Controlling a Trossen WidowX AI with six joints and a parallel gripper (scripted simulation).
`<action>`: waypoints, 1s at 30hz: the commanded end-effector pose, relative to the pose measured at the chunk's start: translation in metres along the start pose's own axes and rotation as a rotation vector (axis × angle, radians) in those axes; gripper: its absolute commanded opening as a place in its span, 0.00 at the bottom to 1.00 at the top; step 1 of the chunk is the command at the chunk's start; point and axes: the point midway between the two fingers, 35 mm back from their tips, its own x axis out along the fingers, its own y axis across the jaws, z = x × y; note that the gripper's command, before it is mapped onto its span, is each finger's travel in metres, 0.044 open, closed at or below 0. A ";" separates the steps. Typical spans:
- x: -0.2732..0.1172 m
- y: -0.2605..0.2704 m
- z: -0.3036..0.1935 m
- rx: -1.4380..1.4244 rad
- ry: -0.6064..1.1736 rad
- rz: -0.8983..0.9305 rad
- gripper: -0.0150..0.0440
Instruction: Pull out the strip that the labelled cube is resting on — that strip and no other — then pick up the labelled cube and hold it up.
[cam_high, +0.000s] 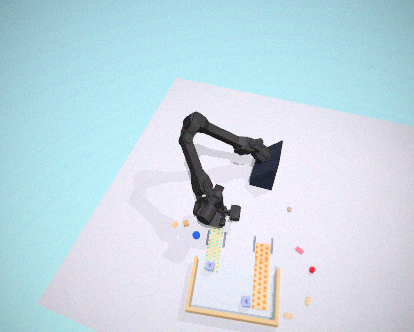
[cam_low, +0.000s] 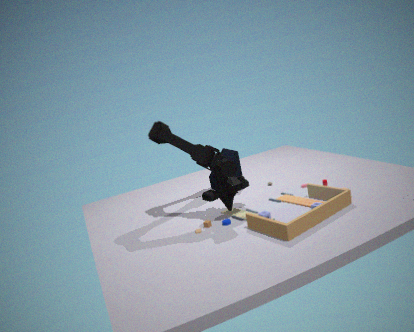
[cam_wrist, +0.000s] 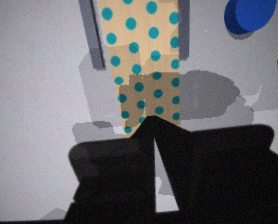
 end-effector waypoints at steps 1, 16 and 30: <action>0.006 0.001 -0.014 -0.009 0.028 0.003 0.25; 0.005 0.001 -0.036 -0.010 0.028 0.003 0.25; 0.005 0.001 -0.056 -0.011 0.029 0.003 0.25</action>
